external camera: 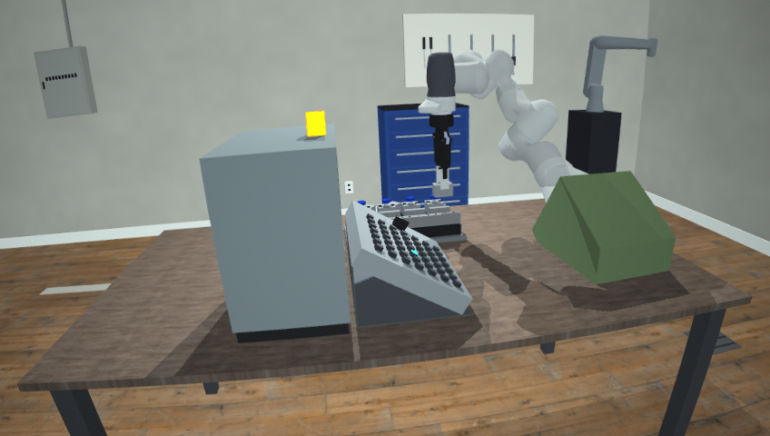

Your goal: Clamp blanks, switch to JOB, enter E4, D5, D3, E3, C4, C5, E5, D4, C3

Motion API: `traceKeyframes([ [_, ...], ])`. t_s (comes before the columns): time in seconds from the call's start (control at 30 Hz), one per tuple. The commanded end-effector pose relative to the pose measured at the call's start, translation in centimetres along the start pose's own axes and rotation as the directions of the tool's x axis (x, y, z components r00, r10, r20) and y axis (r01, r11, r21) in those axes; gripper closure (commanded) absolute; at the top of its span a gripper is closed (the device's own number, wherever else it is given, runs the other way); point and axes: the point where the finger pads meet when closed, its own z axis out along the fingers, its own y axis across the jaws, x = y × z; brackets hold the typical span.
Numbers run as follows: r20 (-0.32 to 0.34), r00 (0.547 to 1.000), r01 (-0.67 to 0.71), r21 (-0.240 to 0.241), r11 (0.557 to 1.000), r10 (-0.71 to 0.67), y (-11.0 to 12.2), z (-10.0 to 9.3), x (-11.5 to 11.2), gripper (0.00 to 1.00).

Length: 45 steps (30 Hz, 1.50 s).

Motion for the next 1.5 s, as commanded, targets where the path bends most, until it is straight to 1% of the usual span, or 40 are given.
traceKeyframes([
  [0.0,-0.011,1.0,-0.006,0.006,1.0,0.006,-0.1,0.5,0.4,1.0],
  [0.73,-0.011,1.0,-0.006,0.006,1.0,0.006,-0.2,3.7,0.4,1.0],
  [1.17,-0.011,1.0,-0.006,0.006,1.0,0.006,-0.2,4.7,0.4,1.0],
  [1.47,-0.011,1.0,-0.006,0.007,1.0,0.006,-0.2,5.0,0.4,1.0],
])
